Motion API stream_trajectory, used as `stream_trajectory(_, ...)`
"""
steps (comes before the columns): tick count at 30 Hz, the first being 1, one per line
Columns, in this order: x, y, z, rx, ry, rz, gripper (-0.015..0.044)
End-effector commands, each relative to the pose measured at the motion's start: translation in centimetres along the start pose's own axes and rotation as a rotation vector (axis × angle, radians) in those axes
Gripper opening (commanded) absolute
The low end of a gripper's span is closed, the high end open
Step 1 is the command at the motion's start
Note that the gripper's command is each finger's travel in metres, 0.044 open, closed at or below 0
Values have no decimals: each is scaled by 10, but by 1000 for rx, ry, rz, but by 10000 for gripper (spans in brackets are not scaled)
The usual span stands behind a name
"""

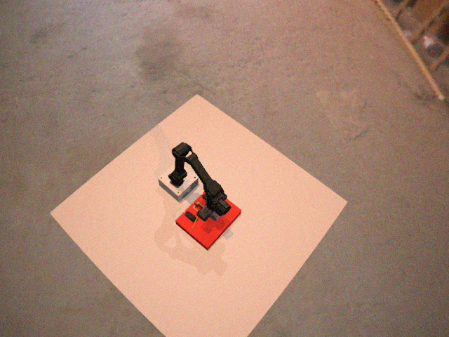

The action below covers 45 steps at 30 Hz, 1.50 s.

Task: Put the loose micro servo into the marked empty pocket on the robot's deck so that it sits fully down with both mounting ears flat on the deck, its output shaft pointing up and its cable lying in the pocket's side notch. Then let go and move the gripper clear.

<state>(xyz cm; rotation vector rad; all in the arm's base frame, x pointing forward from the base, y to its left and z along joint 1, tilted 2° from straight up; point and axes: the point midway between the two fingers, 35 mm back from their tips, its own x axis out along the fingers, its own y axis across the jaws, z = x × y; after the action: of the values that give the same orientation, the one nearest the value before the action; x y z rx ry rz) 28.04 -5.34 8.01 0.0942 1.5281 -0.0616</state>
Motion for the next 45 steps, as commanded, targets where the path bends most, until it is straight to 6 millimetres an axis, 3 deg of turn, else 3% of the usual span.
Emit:
stream_trajectory(1,-1,-1,-15,5,-6,-3,0)
stream_trajectory(21,0,0,-95,5,1,-3,0)
stream_trajectory(45,20,0,-95,5,1,-3,0)
